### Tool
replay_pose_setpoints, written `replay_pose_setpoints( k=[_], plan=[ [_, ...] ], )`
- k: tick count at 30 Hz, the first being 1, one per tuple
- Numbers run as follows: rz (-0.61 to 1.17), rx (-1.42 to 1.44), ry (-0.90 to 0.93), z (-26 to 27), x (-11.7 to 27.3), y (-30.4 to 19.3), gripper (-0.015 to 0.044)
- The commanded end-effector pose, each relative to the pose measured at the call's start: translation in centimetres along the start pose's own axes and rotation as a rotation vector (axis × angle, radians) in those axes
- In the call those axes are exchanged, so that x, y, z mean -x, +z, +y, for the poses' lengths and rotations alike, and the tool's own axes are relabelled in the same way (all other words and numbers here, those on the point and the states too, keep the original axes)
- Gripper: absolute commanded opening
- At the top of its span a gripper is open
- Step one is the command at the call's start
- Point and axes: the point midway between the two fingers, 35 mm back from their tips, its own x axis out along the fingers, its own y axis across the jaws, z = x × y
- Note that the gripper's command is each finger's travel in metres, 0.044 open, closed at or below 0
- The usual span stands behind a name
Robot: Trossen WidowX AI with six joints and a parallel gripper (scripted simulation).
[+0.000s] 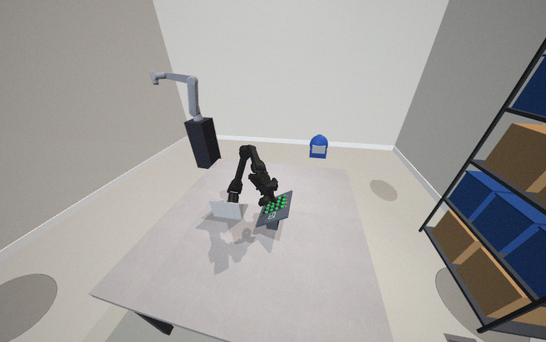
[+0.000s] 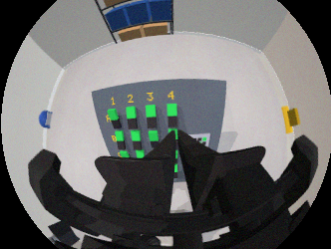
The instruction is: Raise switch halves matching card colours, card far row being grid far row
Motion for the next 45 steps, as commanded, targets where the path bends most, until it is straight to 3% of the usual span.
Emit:
replay_pose_setpoints(
  k=[1,19,45],
  plan=[
    [-0.007,-0.005,0.008,0.2,-1.1,-0.2,0.0],
    [-0.008,-0.005,0.009,0.3,-3.5,-0.2,0.0],
    [-0.008,-0.005,0.009,0.3,-3.6,-0.2,0.0]
  ],
)
